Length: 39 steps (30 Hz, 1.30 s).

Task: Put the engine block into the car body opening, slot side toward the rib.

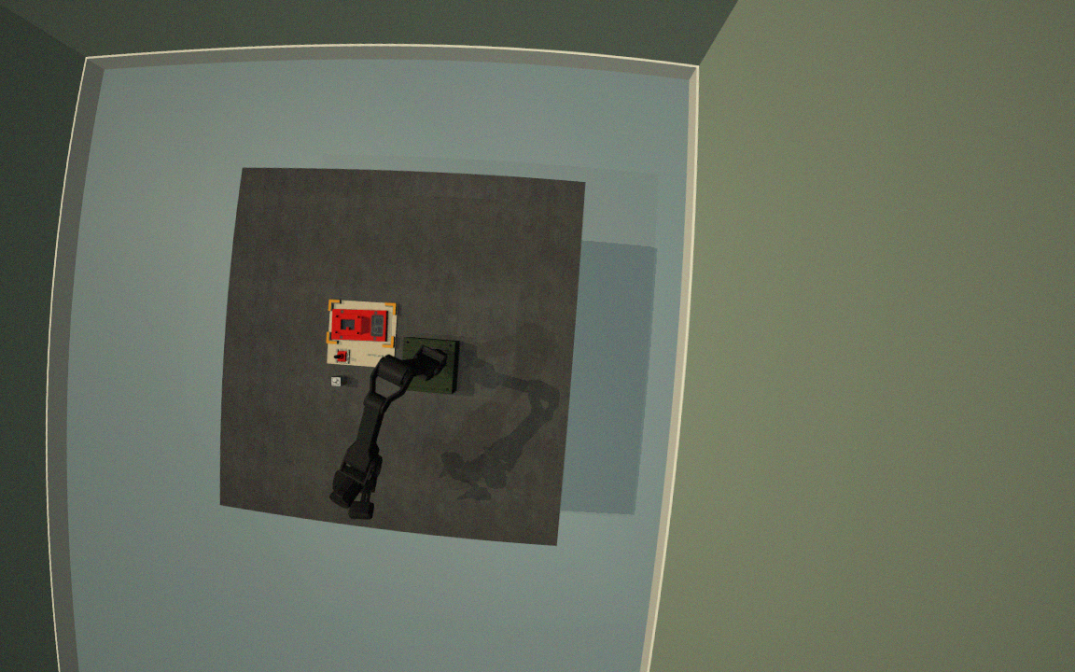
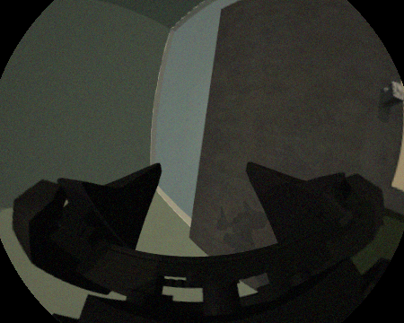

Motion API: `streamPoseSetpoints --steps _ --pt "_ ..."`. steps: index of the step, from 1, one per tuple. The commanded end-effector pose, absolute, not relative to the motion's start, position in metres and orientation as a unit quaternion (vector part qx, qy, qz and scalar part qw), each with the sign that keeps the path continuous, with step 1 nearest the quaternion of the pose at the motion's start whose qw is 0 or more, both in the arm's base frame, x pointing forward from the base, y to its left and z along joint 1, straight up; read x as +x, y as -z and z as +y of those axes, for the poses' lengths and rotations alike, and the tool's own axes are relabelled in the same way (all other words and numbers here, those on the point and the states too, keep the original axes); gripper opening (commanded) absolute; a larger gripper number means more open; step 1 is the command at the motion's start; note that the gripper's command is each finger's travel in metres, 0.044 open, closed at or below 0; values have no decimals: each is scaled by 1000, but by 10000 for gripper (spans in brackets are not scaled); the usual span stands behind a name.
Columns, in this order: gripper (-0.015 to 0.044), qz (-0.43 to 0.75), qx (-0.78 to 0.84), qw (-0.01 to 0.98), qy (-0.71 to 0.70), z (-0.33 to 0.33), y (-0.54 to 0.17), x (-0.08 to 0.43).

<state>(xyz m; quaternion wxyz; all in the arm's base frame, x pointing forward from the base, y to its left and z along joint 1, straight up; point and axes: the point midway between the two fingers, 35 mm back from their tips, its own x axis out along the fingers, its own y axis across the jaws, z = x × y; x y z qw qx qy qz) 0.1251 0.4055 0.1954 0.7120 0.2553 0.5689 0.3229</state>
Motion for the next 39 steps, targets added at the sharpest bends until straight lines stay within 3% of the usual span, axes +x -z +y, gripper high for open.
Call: streamPoseSetpoints --steps 1,22,39 --pt "440 580 274 721 -264 397 -183 153" --pt "440 598 384 701 62 304 -134 280" --pt "440 557 464 611 319 195 -102 342"
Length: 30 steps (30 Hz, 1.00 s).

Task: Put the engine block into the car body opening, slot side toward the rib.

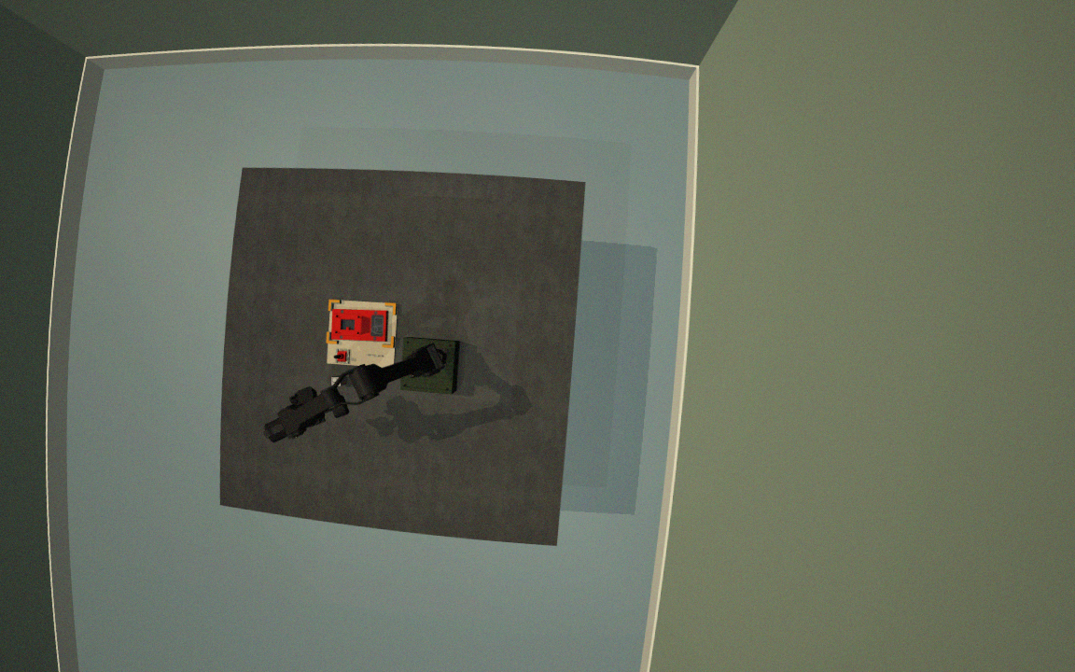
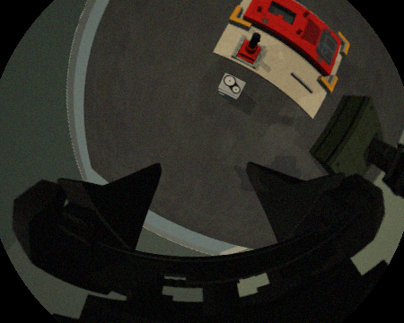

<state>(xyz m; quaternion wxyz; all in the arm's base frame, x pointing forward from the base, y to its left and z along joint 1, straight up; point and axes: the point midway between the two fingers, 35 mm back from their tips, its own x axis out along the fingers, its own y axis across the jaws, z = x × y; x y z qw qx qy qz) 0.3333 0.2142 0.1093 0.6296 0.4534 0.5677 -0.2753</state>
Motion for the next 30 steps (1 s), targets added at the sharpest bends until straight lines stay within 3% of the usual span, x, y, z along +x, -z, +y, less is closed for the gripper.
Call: streamPoseSetpoints --steps 1,12,30 --pt "440 553 467 604 333 189 -101 344" --pt "440 509 497 523 470 125 -88 358" --pt "440 508 497 521 472 126 -38 360"
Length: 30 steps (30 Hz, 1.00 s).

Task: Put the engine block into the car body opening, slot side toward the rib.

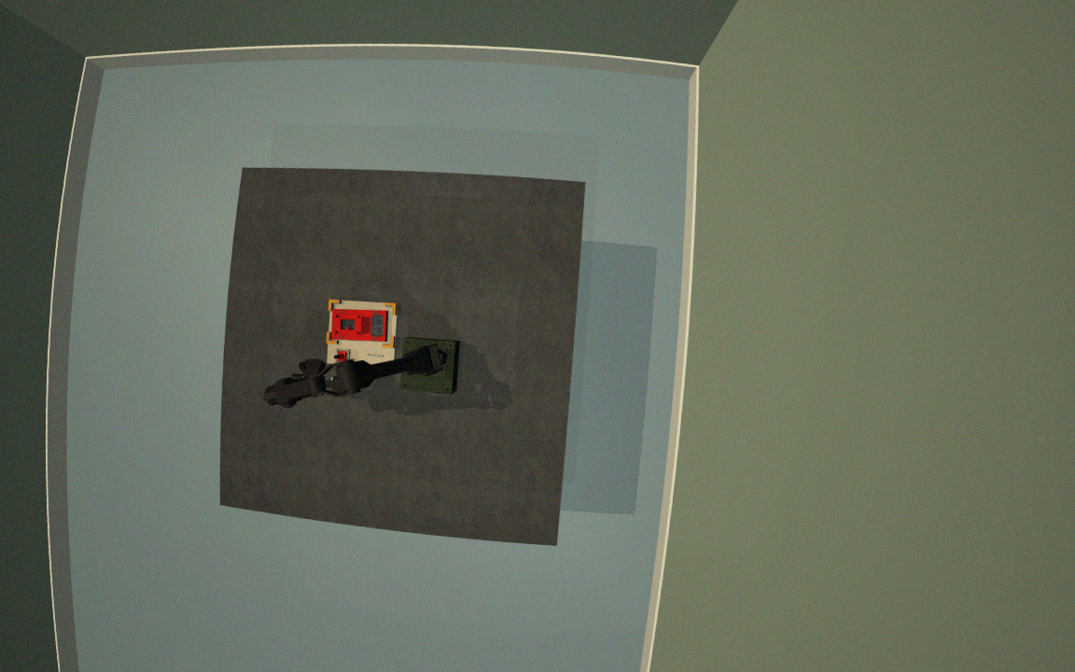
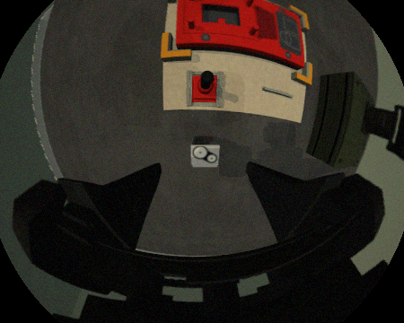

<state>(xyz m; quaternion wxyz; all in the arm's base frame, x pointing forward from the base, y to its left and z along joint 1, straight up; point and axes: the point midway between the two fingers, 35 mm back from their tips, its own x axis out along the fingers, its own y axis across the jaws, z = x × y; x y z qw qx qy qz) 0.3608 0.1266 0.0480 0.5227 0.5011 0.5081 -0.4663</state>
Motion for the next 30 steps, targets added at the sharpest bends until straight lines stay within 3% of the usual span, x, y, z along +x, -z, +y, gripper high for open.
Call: streamPoseSetpoints --steps 1,30 --pt "440 508 497 521 472 126 -38 360" --pt "440 508 497 521 472 127 6 362"
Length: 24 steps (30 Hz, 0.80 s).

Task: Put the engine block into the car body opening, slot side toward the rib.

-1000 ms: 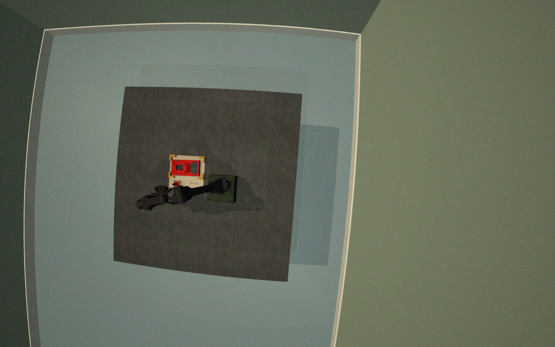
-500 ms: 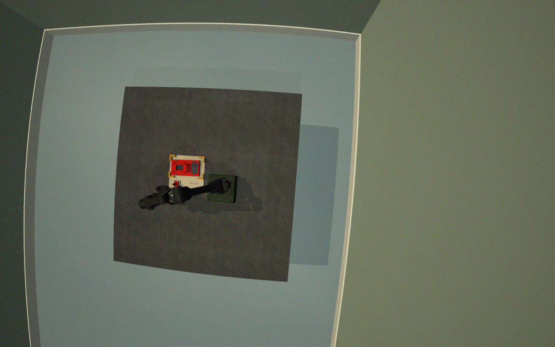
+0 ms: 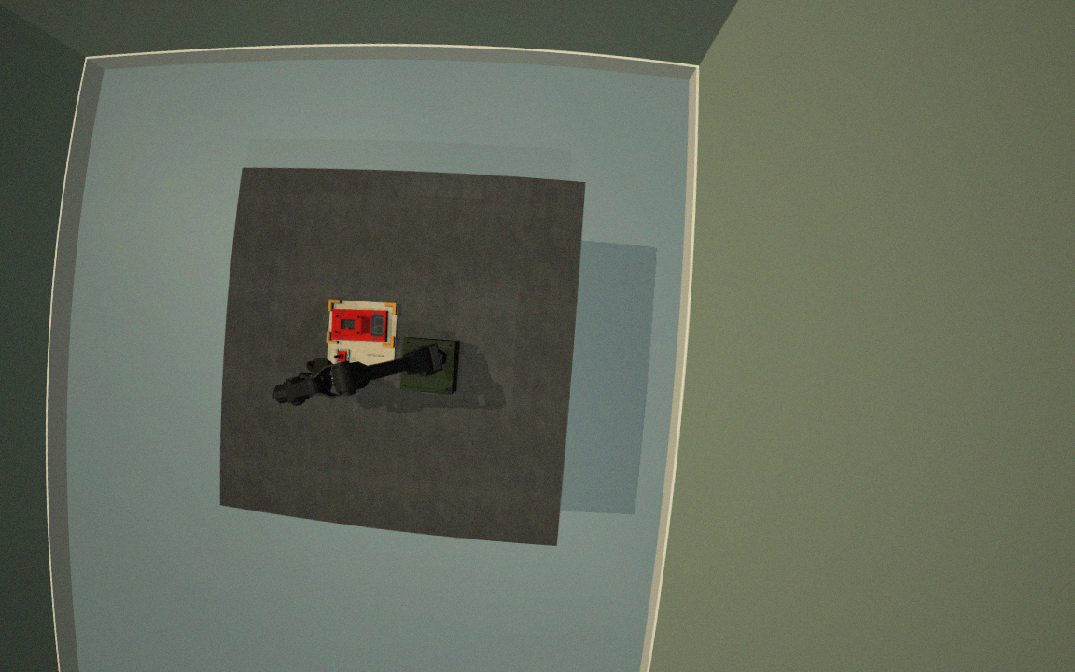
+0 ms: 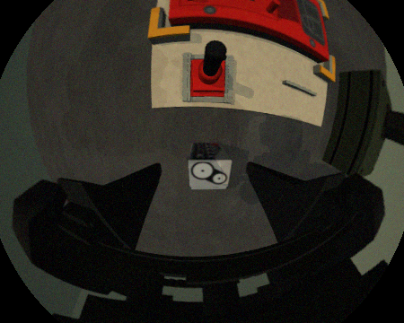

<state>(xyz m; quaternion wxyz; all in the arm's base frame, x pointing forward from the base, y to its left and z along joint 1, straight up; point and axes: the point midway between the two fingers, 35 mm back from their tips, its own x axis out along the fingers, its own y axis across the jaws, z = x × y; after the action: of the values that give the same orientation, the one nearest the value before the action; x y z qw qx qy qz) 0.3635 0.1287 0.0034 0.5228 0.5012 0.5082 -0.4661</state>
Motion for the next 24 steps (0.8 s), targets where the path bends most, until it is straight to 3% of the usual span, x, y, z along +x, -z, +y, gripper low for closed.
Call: streamPoseSetpoints --steps 1,8,19,24 --pt "440 508 497 521 472 127 8 362" --pt "440 508 497 521 472 127 16 361" --pt "151 508 497 521 472 127 16 361" --pt "118 508 497 521 472 127 16 361"
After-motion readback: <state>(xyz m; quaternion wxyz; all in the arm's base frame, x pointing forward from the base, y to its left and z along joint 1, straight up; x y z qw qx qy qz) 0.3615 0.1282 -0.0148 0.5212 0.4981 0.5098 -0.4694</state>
